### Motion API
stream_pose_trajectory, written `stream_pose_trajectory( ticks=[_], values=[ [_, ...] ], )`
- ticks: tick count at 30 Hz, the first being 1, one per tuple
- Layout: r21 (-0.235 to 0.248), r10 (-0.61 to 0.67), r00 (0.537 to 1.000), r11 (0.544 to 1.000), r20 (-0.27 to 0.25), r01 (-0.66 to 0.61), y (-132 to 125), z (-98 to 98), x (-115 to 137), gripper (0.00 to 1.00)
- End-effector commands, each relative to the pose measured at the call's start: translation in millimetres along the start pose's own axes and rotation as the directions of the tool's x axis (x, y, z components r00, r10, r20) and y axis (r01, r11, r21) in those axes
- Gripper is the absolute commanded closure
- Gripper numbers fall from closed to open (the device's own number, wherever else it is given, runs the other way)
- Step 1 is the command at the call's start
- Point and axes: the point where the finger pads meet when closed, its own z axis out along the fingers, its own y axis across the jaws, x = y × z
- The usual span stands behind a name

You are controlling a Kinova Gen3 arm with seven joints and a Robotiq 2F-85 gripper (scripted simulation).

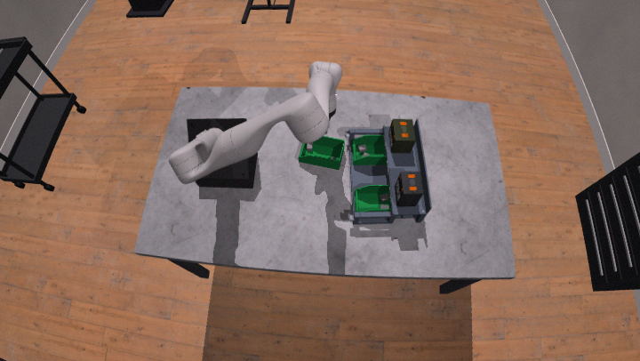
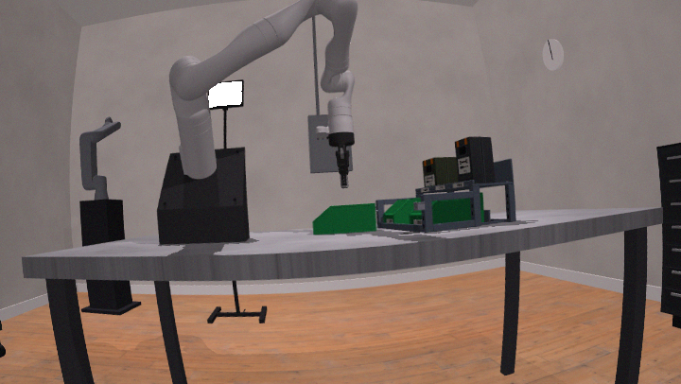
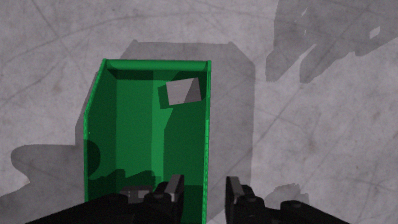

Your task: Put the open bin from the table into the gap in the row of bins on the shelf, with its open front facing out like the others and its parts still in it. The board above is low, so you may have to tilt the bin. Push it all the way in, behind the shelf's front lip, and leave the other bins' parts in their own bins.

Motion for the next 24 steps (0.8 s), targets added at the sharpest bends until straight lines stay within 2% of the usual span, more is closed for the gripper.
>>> stream_pose_trajectory(
  ticks=[1, 3, 8, 24],
  values=[
    [-0.001, 0.0, 1.0, 1.0, 0.001, 0.0, 0, -0.7, 0, 0.65],
    [-0.001, 0.0, 1.0, 1.0, 0.001, 0.0, 0, -0.7, 0, 0.65],
    [-0.001, 0.0, 1.0, 1.0, 0.001, 0.0, 0, 44.2, 0, 0.65],
    [-0.001, 0.0, 1.0, 1.0, 0.001, 0.0, 0, 42.8, 0, 0.65]
  ],
)
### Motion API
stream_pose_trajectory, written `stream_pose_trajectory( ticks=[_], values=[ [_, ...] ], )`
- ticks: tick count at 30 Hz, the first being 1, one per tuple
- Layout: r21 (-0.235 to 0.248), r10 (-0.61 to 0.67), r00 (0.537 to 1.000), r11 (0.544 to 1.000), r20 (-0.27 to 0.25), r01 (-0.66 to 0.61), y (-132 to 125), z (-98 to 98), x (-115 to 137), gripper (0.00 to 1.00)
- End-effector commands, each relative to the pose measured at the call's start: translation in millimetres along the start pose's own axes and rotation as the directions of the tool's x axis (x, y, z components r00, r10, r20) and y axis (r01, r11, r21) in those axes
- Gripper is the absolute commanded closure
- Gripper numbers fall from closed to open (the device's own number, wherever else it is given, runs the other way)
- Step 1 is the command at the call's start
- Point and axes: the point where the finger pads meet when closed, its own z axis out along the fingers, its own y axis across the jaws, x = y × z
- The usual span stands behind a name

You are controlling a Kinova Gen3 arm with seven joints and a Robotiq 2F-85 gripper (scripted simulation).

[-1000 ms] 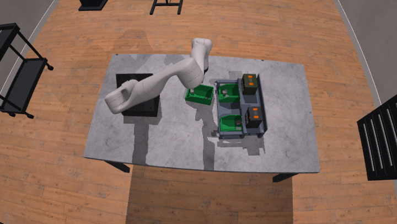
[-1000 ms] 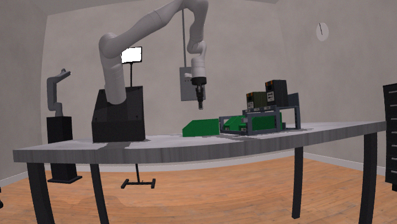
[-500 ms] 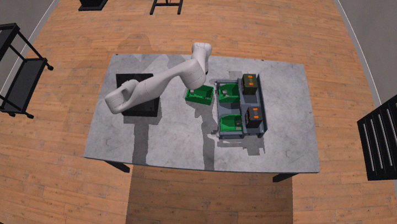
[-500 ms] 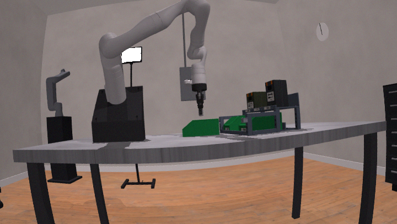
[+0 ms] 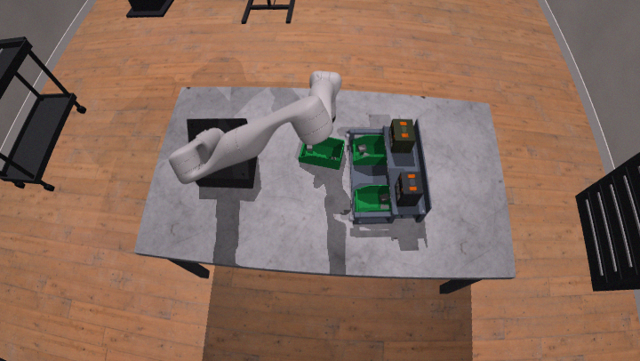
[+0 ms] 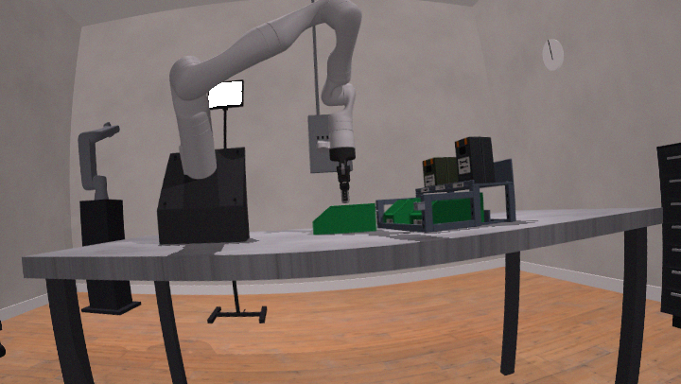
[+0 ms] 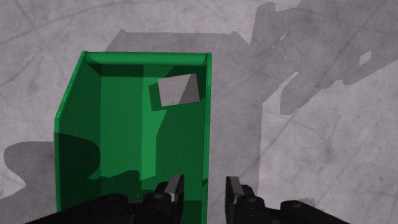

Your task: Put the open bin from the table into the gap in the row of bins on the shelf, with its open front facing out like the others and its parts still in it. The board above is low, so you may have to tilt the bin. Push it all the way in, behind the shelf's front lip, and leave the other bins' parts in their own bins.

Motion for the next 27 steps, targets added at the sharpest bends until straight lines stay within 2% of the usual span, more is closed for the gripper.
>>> stream_pose_trajectory(
  ticks=[1, 27],
  values=[
    [-0.001, 0.0, 1.0, 1.0, 0.001, 0.0, 0.5, -1.7, -0.3, 0.65],
    [-0.001, 0.0, 1.0, 1.0, 0.001, 0.0, 0.5, -6.5, -0.3, 0.65]
  ],
)
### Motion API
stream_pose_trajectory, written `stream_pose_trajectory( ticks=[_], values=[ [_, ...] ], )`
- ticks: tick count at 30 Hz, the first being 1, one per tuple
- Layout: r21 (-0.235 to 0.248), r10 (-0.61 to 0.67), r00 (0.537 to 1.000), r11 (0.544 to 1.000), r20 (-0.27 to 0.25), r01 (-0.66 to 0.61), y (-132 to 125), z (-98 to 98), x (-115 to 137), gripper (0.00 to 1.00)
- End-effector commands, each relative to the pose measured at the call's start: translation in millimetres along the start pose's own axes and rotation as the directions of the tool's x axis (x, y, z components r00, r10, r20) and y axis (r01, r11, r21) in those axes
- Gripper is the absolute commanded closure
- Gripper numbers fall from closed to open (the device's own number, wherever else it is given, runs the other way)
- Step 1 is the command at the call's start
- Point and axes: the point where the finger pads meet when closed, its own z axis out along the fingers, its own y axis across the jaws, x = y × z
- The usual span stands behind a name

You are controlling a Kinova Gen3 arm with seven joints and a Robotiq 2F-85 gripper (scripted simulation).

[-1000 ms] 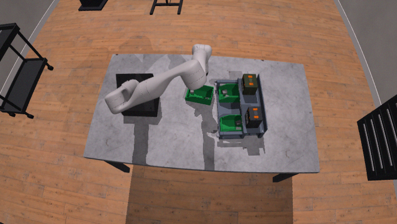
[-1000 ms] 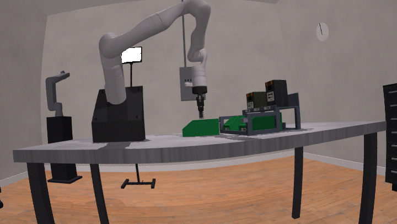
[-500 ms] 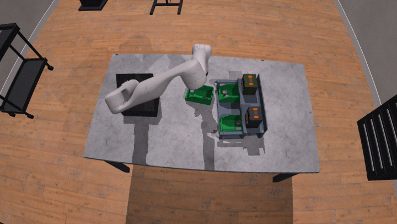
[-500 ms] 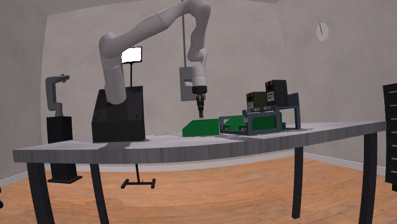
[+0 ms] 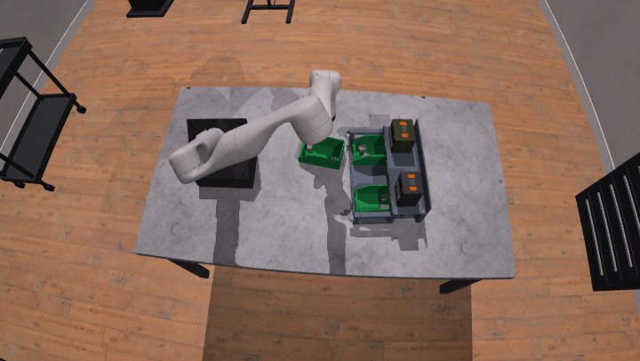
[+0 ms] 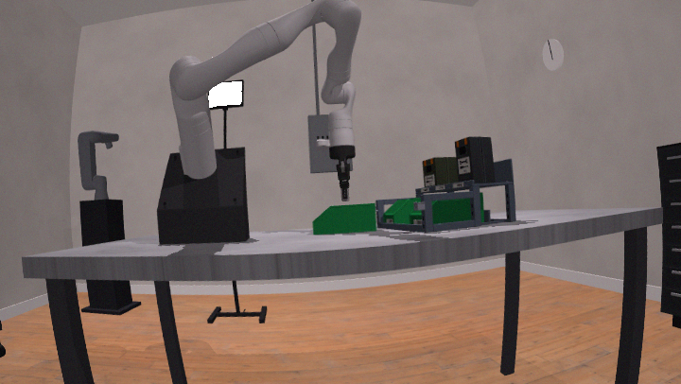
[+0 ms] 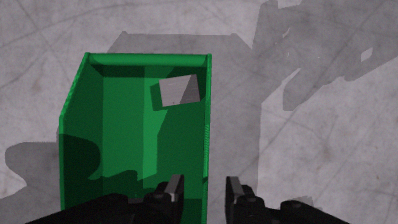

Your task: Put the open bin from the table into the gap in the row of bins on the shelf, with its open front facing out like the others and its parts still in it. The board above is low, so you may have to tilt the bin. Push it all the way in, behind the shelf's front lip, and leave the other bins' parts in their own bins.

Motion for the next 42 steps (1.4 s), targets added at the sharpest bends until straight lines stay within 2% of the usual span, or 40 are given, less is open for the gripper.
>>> stream_pose_trajectory(
  ticks=[1, 37, 42],
  values=[
    [-0.001, 0.0, 1.0, 1.0, 0.001, 0.0, 1, -1.0, 0, 0.65],
    [-0.001, 0.0, 1.0, 1.0, 0.001, 0.0, 1, -4.6, 0, 0.65],
    [-0.001, 0.0, 1.0, 1.0, 0.001, 0.0, 1, 5.4, 0, 0.65]
  ],
)
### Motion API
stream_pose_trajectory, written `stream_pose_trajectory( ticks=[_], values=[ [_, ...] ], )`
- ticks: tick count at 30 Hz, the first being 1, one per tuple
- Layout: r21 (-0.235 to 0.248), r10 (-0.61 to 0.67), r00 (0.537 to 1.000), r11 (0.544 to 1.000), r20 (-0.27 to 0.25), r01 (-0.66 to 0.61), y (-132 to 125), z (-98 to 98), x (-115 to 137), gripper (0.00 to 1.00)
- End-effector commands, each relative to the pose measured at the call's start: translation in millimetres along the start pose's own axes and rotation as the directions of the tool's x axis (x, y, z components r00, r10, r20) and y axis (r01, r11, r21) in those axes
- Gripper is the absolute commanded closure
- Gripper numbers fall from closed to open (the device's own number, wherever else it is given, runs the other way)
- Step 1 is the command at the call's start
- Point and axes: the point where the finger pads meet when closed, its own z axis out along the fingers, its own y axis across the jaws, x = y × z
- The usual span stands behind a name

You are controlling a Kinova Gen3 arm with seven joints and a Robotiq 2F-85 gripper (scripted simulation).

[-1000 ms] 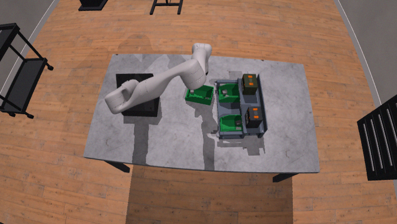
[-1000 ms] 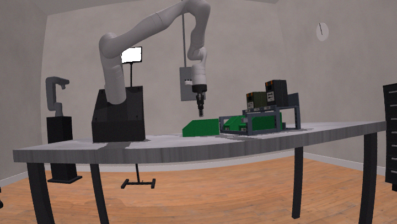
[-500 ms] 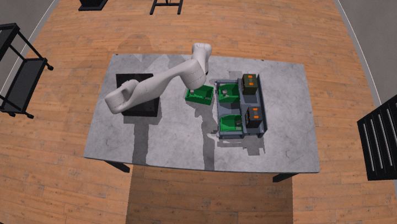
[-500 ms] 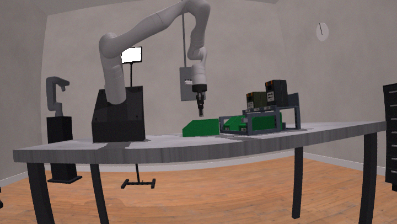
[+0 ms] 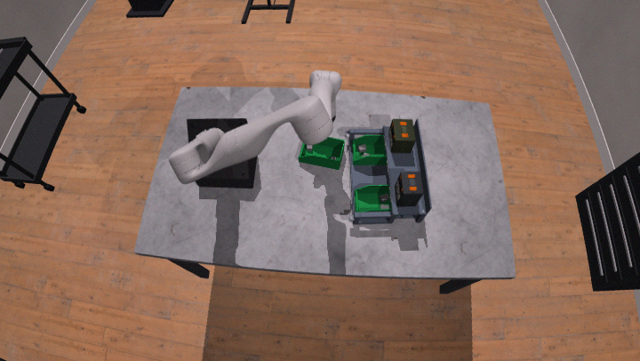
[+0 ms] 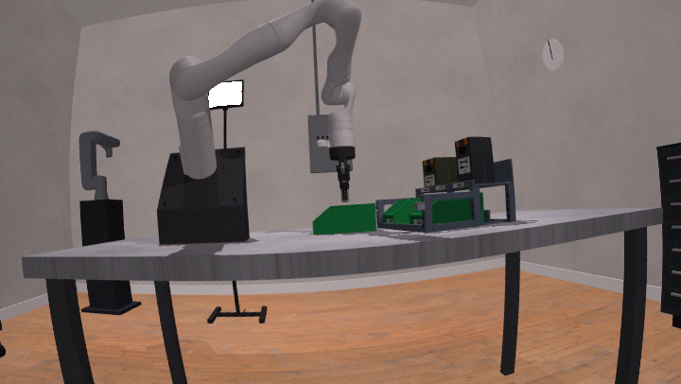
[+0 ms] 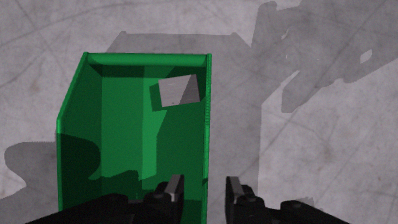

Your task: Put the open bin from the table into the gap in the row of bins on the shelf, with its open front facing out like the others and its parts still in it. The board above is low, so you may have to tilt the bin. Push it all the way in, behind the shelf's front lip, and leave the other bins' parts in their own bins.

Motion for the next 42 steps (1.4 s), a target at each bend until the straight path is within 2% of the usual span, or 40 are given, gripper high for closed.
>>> stream_pose_trajectory(
  ticks=[1, 12, 17, 29, 34, 42],
  values=[
    [-0.002, 0.0, 1.0, 1.0, 0.002, 0.0, 0, 2.6, -1, 0.65],
    [-0.002, 0.0, 1.0, 1.0, 0.002, 0.0, 0, 2.6, -1, 0.65],
    [-0.002, 0.0, 1.0, 1.0, 0.002, 0.0, 0, 12.6, -1, 0.65],
    [-0.002, 0.0, 1.0, 1.0, 0.002, 0.0, 0, 12.6, -1, 0.65],
    [-0.002, 0.0, 1.0, 1.0, 0.002, 0.0, 0, 27.5, -1, 0.65],
    [-0.002, 0.0, 1.0, 1.0, 0.002, 0.0, 0, 27.5, -1, 0.65]
  ],
)
